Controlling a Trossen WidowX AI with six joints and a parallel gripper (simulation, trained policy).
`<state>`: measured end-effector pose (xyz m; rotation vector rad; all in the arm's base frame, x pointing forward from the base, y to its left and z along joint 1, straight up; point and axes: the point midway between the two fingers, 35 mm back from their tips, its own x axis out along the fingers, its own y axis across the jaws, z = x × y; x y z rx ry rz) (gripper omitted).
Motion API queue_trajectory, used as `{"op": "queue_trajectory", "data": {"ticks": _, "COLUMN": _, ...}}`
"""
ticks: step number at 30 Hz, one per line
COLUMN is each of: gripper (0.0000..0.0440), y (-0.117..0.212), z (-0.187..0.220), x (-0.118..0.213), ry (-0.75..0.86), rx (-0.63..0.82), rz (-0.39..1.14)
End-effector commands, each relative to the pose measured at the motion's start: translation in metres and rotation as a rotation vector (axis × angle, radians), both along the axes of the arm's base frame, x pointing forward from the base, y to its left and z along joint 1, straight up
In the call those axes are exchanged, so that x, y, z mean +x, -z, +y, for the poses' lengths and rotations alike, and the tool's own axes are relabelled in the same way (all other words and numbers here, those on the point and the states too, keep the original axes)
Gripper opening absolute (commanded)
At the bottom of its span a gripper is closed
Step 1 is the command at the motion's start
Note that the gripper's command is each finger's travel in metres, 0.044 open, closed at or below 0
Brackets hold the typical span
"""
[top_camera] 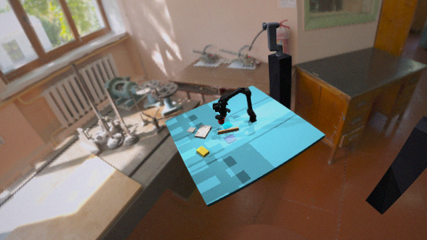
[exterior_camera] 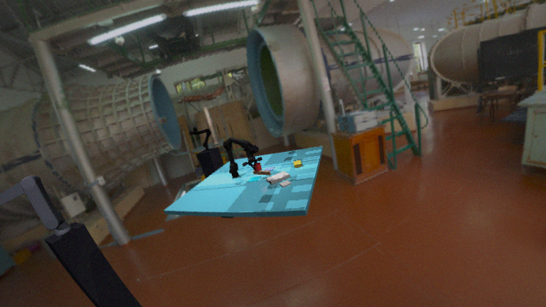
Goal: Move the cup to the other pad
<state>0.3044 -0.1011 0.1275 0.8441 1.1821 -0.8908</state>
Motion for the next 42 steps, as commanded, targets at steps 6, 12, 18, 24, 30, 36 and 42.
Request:
{"op": "queue_trajectory", "data": {"ticks": 6, "gripper": 0.0, "y": 0.02, "z": -0.006, "x": -0.014, "ry": 0.018, "rx": -0.004, "rz": 0.011}}
{"op": "queue_trajectory", "data": {"ticks": 12, "gripper": 0.0001, "y": 0.035, "z": -0.007, "x": -0.025, "ry": 0.031, "rx": -0.002, "rz": 0.018}}
{"op": "queue_trajectory", "data": {"ticks": 18, "gripper": 0.0004, "y": 0.049, "z": -0.006, "x": -0.037, "ry": 0.044, "rx": 0.001, "rz": 0.031}}
{"op": "queue_trajectory", "data": {"ticks": 24, "gripper": 0.0013, "y": 0.062, "z": -0.006, "x": -0.049, "ry": 0.059, "rx": 0.003, "rz": 0.051}}
{"op": "queue_trajectory", "data": {"ticks": 30, "gripper": 0.0071, "y": 0.067, "z": -0.011, "x": -0.053, "ry": 0.079, "rx": -0.004, "rz": 0.031}}
{"op": "queue_trajectory", "data": {"ticks": 36, "gripper": 0.016, "y": 0.057, "z": -0.016, "x": -0.049, "ry": 0.094, "rx": -0.008, "rz": -0.039}}
{"op": "queue_trajectory", "data": {"ticks": 42, "gripper": 0.0178, "y": 0.05, "z": -0.015, "x": -0.053, "ry": 0.089, "rx": -0.005, "rz": -0.076}}
